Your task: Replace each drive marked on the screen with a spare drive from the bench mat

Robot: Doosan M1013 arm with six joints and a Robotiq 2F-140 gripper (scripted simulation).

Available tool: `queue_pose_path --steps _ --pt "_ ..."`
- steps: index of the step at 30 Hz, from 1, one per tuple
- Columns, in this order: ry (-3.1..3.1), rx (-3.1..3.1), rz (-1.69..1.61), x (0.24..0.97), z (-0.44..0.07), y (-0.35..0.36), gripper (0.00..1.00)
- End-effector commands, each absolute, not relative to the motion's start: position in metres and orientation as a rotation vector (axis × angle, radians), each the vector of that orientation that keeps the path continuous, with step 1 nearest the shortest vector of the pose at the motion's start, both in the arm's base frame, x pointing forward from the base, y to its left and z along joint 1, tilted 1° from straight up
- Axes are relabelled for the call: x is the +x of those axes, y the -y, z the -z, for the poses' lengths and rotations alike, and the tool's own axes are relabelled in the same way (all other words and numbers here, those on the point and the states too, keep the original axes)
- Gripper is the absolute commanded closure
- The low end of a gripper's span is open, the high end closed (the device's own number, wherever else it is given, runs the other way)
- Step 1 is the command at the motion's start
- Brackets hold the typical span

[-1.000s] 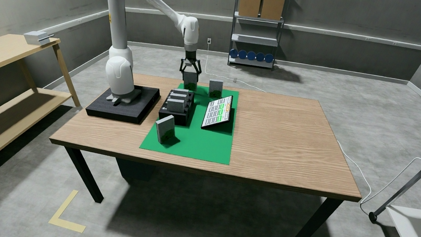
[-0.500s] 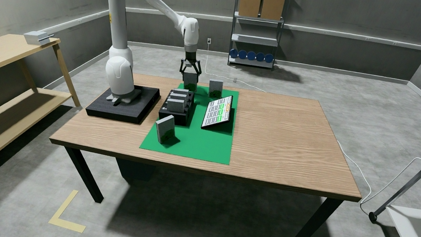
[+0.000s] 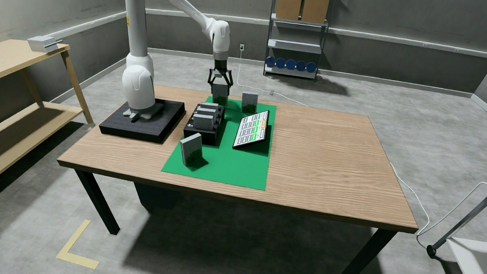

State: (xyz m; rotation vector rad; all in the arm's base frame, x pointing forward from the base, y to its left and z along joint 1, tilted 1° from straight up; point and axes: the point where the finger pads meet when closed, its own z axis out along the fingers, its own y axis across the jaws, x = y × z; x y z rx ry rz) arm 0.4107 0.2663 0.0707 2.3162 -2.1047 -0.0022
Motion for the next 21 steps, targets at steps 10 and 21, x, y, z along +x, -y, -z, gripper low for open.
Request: queue_pose_path --steps 10,21 --pt "2.106 2.317 0.002 0.4110 -0.0706 -0.2666 0.90" --pt "2.106 2.317 0.002 0.4110 -0.0687 -0.2666 0.90"
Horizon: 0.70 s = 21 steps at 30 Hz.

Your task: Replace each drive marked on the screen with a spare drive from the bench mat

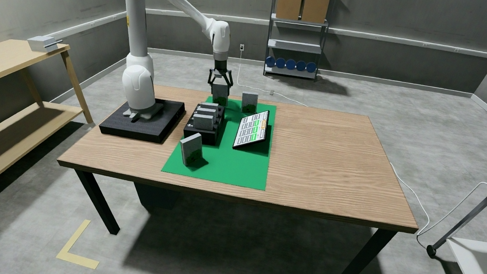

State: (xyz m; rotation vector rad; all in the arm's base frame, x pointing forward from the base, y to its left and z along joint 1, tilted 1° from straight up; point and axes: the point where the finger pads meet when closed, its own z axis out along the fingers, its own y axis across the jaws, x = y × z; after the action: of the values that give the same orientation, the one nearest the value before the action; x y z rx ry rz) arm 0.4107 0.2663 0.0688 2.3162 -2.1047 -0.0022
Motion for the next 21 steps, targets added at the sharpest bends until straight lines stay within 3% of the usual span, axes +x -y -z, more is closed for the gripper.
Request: queue_pose_path --steps 1,21 --pt "2.106 2.317 0.002 0.4110 -0.0684 -0.2666 0.90" --pt "2.106 2.317 0.002 0.4109 -0.0605 -0.2665 0.90"
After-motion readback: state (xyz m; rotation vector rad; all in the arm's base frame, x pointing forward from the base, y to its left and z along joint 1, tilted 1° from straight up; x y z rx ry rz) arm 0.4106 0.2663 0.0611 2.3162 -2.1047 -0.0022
